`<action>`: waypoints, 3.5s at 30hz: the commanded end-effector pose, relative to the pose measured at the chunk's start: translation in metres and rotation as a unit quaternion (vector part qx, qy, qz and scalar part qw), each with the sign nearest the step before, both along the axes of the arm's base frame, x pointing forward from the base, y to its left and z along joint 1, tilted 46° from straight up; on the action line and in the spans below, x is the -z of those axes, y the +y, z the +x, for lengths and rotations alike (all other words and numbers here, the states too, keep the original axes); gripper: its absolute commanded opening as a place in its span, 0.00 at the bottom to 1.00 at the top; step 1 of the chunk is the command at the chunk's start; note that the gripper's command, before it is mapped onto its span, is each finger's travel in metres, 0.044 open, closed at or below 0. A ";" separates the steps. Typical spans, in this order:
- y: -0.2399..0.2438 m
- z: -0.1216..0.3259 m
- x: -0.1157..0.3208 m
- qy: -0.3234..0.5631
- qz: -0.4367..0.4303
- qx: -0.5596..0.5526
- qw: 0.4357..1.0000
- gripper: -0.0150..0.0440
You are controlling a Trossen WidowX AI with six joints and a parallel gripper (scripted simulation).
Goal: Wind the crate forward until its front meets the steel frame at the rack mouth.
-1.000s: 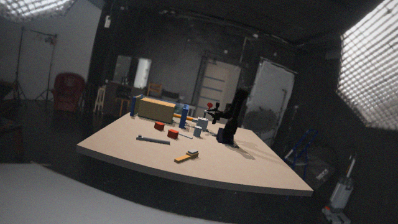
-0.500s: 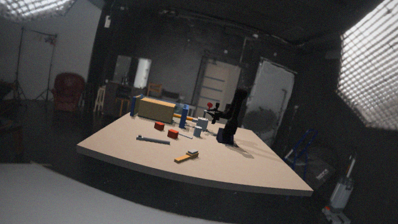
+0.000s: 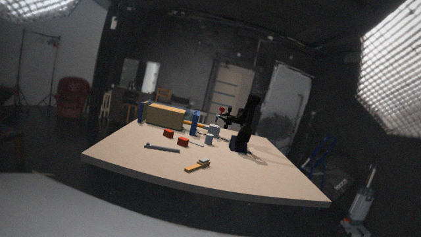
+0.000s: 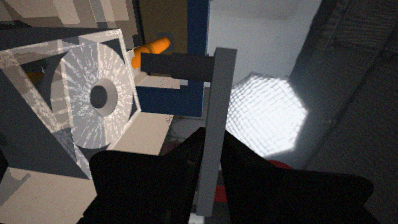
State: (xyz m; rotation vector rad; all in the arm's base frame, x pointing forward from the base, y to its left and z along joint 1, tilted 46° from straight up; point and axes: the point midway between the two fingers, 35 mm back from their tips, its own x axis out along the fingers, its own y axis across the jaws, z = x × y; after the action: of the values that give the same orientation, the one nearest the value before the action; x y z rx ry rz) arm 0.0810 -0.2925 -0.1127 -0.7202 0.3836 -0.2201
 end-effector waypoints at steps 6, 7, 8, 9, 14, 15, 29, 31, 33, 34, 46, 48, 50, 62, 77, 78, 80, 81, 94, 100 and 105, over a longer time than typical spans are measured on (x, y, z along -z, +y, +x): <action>-0.020 -0.009 0.016 -0.002 -0.005 0.000 1.000 0.25; -0.020 -0.009 0.016 -0.002 -0.005 0.000 1.000 0.25; -0.020 -0.009 0.016 -0.002 -0.005 0.000 1.000 0.25; -0.020 -0.008 0.017 -0.002 -0.006 0.000 1.000 0.25; -0.019 -0.004 0.021 -0.006 -0.019 0.003 1.000 0.25; -0.019 -0.004 0.021 -0.006 -0.021 0.003 1.000 0.25; -0.009 -0.002 0.032 -0.007 -0.023 0.003 1.000 0.25; -0.007 -0.002 0.034 -0.006 -0.023 0.003 1.000 0.25; -0.005 -0.002 0.036 -0.006 -0.023 0.003 1.000 0.25; -0.005 -0.002 0.036 -0.006 -0.023 0.003 1.000 0.25; -0.001 -0.002 0.039 -0.006 -0.023 0.003 1.000 0.25; -0.001 -0.003 0.039 -0.006 -0.023 0.004 1.000 0.25; 0.000 -0.004 0.039 -0.006 -0.023 0.004 1.000 0.25; 0.006 -0.009 0.040 -0.004 -0.023 0.005 1.000 0.25; 0.010 -0.008 0.043 -0.001 -0.023 0.008 1.000 0.25; 0.010 -0.008 0.043 -0.001 -0.023 0.008 1.000 0.25; 0.010 -0.008 0.043 -0.001 -0.023 0.008 1.000 0.25; 0.010 -0.008 0.044 -0.001 -0.023 0.008 1.000 0.25; 0.012 -0.007 0.046 -0.001 -0.023 0.008 1.000 0.25; 0.012 -0.006 0.047 -0.001 -0.023 0.008 1.000 0.25; 0.013 -0.006 0.048 -0.001 -0.024 0.007 1.000 0.25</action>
State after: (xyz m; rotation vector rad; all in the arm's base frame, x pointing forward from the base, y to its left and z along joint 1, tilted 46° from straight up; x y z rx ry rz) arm 0.0747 -0.2796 -0.1599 -0.7642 0.3830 -0.2440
